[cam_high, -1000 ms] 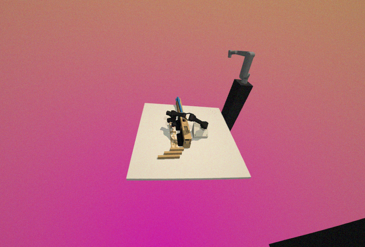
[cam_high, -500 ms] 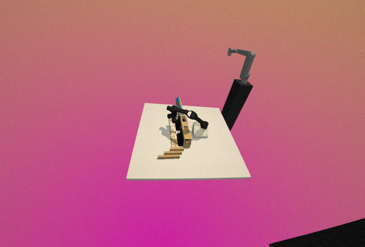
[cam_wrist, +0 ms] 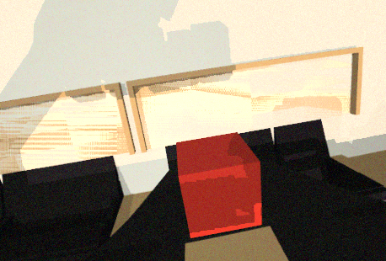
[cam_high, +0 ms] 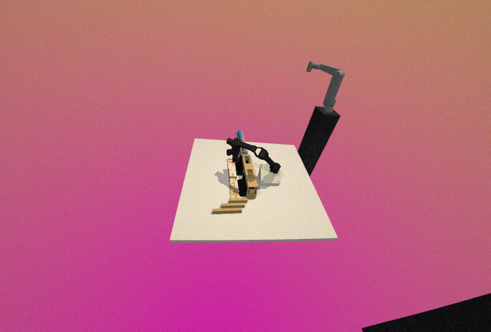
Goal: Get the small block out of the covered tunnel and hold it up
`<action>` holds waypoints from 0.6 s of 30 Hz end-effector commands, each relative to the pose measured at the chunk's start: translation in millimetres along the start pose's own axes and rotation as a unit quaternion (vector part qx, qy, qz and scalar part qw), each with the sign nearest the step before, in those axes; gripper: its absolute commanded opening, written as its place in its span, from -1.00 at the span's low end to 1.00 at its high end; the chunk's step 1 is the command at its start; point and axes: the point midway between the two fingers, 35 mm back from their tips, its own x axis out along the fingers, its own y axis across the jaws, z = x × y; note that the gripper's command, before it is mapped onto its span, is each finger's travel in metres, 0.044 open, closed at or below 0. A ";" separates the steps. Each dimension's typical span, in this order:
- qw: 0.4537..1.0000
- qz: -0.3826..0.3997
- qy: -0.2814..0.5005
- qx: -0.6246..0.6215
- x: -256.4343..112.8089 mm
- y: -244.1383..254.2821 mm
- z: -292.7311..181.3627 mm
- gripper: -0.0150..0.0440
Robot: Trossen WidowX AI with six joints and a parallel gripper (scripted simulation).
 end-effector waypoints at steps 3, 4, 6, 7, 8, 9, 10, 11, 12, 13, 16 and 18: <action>0.996 -0.014 -0.086 0.004 -0.8 9.7 3.0 -0.49; 0.995 -0.015 -0.103 0.004 -1.4 11.9 2.9 -0.49; 0.990 -0.017 -0.137 0.004 -2.8 16.9 1.9 -0.49; 0.988 -0.017 -0.153 0.003 -3.7 19.8 1.0 -0.49; 0.985 -0.016 -0.170 0.002 -4.6 22.9 -0.3 -0.49; 0.982 -0.015 -0.186 0.001 -5.5 26.2 -1.8 -0.49; 0.980 -0.014 -0.199 0.000 -6.3 29.1 -3.3 -0.49; 0.978 -0.013 -0.207 -0.001 -6.7 30.8 -4.3 -0.49; 0.978 -0.013 -0.210 -0.001 -6.9 31.5 -4.7 -0.49; 0.978 -0.013 -0.210 -0.001 -6.9 31.5 -4.7 -0.49; 0.978 -0.013 -0.209 -0.001 -6.7 31.3 -10.2 -0.49; 0.978 -0.013 -0.209 -0.001 -6.4 31.3 -15.8 -0.49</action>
